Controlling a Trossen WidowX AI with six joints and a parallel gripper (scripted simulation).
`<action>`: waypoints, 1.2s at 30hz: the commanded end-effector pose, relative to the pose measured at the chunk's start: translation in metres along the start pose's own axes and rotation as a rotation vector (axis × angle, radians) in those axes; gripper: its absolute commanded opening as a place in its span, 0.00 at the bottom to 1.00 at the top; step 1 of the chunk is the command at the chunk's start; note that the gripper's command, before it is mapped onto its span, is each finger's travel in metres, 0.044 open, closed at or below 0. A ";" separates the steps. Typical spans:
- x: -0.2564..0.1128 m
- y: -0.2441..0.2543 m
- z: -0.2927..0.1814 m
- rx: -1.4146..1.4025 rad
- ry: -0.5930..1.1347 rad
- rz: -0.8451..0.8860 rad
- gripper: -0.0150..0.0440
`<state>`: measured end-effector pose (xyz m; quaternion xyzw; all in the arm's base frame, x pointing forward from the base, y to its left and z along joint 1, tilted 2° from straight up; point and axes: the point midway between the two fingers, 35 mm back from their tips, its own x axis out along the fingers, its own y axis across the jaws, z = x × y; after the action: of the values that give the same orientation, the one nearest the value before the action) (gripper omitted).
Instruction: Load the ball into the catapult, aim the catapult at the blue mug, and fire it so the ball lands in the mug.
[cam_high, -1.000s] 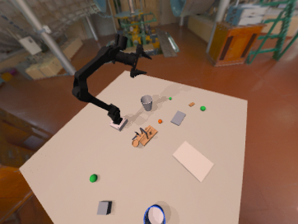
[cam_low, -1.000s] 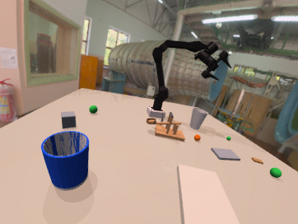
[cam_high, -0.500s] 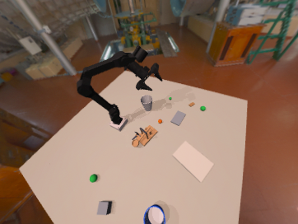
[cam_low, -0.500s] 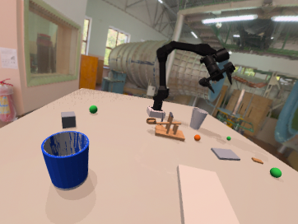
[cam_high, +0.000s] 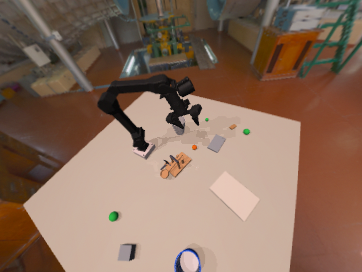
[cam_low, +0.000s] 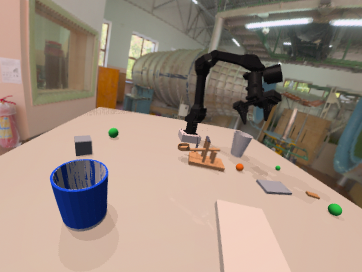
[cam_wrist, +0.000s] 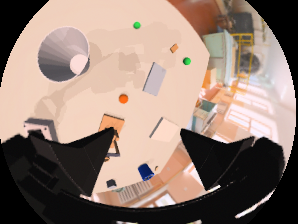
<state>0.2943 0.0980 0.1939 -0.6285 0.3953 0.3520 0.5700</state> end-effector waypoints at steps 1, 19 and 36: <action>0.019 0.010 -0.022 0.071 0.016 0.108 1.00; 0.065 0.055 -0.106 0.445 -0.001 0.480 1.00; 0.112 0.077 -0.100 0.445 -0.002 0.480 1.00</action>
<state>0.2744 -0.0154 0.0760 -0.3779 0.5992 0.3797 0.5950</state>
